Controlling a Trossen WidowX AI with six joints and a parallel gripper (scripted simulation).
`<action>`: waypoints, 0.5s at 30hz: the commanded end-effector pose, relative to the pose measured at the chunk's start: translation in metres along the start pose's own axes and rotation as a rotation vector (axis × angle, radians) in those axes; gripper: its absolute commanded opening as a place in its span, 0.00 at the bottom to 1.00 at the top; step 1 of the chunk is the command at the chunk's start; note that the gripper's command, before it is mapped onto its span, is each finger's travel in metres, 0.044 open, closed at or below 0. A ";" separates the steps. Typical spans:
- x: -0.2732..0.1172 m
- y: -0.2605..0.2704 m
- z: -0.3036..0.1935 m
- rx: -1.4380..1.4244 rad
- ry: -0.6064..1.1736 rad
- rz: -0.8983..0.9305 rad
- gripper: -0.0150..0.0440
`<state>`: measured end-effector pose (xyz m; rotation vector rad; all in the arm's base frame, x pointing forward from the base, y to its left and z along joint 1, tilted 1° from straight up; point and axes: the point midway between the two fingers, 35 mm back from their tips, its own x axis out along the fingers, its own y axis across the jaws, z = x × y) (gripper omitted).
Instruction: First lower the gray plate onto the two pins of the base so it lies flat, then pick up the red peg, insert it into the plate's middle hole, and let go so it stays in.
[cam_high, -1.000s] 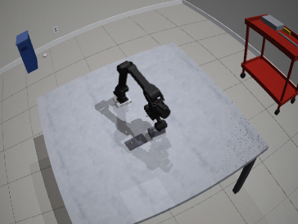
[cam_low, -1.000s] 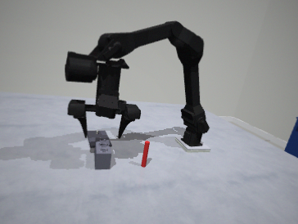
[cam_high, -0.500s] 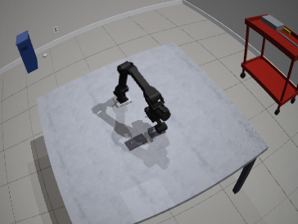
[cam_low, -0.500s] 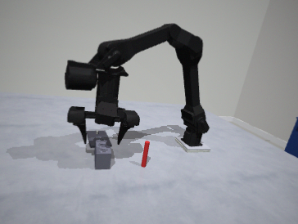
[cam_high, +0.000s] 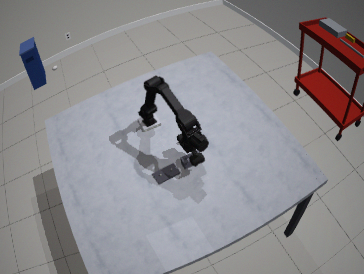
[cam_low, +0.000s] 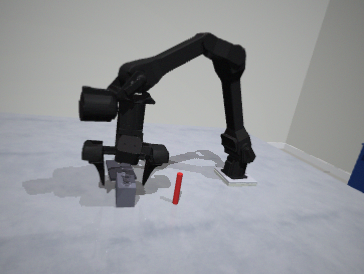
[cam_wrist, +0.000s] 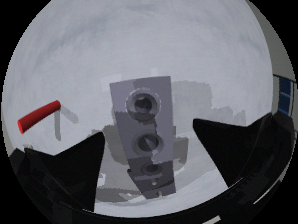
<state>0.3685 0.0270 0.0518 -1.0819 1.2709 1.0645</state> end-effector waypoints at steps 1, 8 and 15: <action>0.011 0.002 0.000 -0.003 0.001 0.010 1.00; 0.022 0.003 -0.001 -0.003 0.001 0.010 1.00; 0.024 0.003 -0.001 -0.003 0.000 0.010 0.82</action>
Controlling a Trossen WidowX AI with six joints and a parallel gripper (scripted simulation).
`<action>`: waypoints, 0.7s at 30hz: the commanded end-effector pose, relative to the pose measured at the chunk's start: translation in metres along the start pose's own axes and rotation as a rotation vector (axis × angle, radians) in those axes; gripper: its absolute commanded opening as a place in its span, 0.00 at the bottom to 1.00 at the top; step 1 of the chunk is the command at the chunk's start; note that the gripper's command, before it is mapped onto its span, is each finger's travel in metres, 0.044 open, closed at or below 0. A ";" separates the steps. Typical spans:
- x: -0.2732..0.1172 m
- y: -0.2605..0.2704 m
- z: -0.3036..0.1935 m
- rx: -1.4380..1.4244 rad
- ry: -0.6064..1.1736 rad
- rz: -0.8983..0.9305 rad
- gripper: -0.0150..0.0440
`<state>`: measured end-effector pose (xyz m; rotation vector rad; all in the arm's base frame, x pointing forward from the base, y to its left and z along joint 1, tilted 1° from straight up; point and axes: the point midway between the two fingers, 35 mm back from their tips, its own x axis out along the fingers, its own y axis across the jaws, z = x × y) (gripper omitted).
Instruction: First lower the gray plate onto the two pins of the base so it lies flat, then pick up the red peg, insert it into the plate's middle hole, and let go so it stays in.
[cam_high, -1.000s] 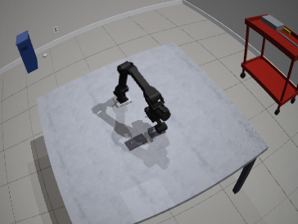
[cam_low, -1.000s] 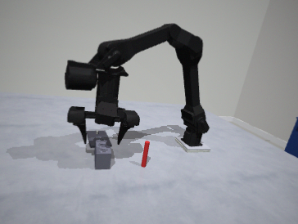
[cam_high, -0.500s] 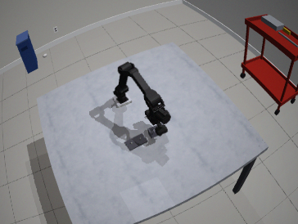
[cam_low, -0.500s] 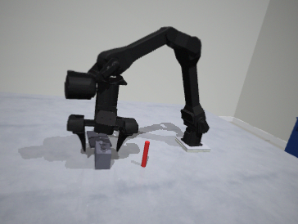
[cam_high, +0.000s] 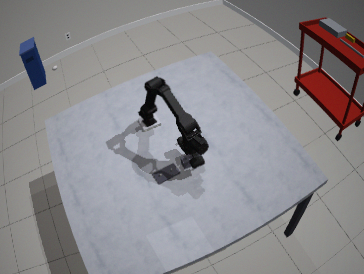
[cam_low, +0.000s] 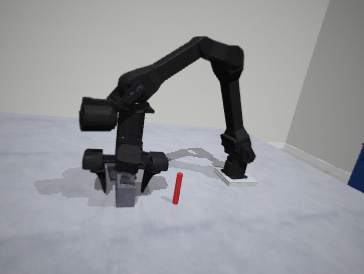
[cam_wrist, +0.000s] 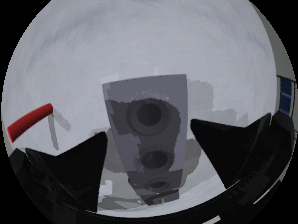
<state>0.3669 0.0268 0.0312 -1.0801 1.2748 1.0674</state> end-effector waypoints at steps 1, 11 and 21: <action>0.003 0.001 0.000 -0.003 -0.001 0.006 0.78; 0.003 0.001 0.000 -0.003 -0.001 0.006 0.47; -0.010 -0.002 0.001 -0.003 -0.001 0.006 0.25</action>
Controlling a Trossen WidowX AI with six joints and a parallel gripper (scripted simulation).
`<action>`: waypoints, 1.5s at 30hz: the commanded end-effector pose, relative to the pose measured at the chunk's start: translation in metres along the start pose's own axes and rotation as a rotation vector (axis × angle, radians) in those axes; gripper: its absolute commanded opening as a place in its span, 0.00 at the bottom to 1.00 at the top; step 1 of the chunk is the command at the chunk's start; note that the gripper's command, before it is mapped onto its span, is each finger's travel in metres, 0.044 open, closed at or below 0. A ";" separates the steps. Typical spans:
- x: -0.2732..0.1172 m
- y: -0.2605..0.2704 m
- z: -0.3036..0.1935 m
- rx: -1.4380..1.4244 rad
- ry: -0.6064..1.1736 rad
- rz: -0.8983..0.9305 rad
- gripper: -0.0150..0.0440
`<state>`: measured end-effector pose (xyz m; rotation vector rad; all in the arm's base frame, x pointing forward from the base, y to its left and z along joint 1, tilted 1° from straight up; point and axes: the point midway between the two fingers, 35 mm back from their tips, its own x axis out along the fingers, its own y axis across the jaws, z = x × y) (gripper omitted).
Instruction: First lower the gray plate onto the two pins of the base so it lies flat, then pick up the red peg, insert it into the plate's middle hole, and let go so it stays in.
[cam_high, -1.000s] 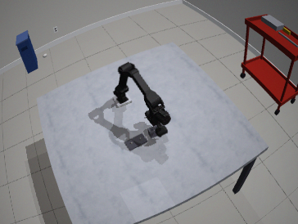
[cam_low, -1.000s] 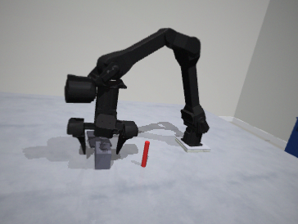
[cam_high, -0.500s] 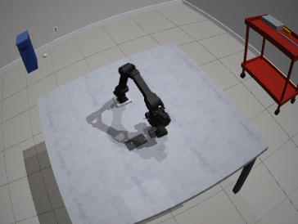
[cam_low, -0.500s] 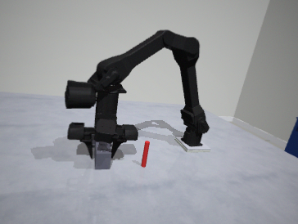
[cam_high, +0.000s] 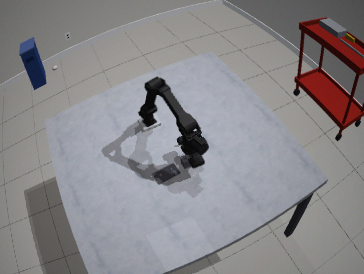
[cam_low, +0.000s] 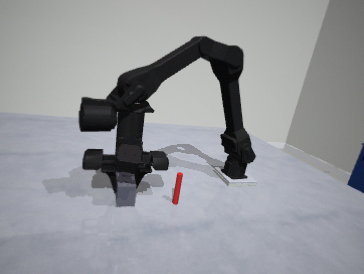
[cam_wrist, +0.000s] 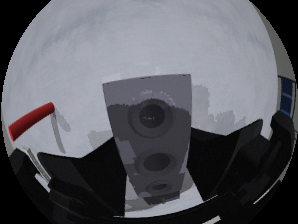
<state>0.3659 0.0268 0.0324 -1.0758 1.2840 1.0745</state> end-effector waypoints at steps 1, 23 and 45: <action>-0.012 -0.003 0.001 -0.003 -0.003 -0.005 0.25; -0.082 -0.005 0.003 0.000 -0.006 -0.008 0.25; -0.126 0.002 -0.005 -0.009 -0.003 -0.005 0.25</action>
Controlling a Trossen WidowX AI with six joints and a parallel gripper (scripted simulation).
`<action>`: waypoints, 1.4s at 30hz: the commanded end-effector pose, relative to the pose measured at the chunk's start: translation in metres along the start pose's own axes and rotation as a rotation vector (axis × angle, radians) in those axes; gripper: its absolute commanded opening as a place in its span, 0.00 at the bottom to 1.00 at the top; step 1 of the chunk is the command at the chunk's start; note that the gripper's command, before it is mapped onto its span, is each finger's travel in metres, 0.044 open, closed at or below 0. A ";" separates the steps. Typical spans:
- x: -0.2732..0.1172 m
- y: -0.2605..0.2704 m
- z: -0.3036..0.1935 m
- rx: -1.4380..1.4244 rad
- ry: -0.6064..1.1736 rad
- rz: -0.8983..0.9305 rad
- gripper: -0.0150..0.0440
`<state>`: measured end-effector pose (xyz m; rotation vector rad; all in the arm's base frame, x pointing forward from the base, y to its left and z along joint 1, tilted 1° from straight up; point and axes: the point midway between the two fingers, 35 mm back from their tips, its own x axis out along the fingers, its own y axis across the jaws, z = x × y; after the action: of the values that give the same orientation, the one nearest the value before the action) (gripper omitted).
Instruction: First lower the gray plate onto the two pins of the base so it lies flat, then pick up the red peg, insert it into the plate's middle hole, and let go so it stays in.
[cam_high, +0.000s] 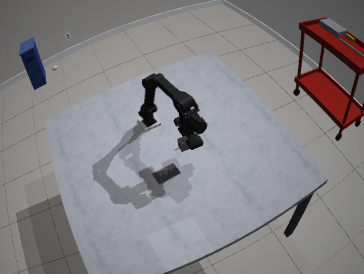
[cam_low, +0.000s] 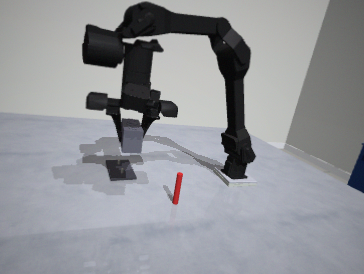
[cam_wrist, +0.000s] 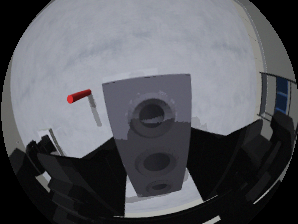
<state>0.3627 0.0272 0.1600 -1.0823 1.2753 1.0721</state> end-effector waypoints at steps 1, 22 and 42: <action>0.003 -0.001 -0.008 -0.008 -0.001 0.003 0.25; 0.037 -0.012 -0.067 -0.061 0.004 0.002 0.25; 0.069 -0.009 -0.123 -0.110 0.008 0.003 0.25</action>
<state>0.3549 -0.0861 0.0972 -1.1597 1.2364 1.1418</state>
